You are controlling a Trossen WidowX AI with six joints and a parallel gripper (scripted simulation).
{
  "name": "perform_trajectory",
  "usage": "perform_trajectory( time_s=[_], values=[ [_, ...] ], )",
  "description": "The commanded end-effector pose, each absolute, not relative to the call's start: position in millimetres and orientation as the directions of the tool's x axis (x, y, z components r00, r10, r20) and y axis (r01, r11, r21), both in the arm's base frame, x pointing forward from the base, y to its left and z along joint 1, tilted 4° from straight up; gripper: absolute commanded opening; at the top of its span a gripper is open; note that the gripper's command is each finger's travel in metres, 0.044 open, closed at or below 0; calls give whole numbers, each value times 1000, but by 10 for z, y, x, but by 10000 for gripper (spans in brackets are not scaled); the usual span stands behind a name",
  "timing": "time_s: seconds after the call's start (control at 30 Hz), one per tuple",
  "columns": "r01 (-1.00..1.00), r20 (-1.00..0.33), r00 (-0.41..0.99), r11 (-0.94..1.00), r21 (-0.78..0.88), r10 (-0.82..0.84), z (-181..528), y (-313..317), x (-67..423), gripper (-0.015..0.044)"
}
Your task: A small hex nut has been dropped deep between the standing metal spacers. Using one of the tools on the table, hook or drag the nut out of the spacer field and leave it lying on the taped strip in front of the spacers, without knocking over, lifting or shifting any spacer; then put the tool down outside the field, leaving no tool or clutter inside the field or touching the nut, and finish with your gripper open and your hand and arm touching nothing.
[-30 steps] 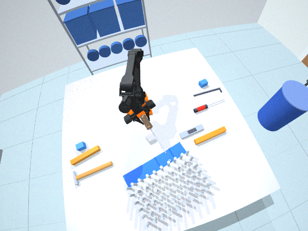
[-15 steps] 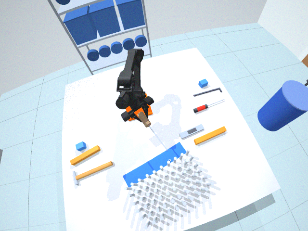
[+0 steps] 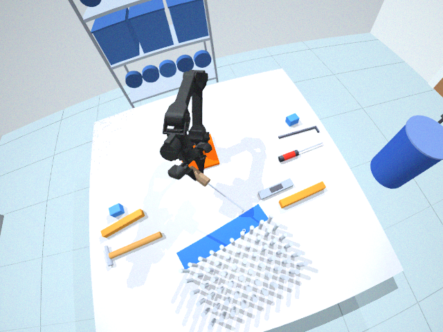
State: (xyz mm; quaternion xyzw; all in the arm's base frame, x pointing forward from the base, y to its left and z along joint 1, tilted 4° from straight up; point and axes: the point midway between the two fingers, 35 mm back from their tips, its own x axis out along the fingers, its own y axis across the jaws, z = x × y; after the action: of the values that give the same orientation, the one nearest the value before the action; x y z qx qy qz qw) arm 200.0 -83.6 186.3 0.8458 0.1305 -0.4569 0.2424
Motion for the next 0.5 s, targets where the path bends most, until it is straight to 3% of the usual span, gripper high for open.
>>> perform_trajectory(
  time_s=[0.0, 0.47],
  values=[
    [513, -838, 544, -776, 366, -37, 1918, -942, 2030, 0],
    [741, -851, 501, -432, 515, -156, 2013, -1310, 2058, 0]
  ],
)
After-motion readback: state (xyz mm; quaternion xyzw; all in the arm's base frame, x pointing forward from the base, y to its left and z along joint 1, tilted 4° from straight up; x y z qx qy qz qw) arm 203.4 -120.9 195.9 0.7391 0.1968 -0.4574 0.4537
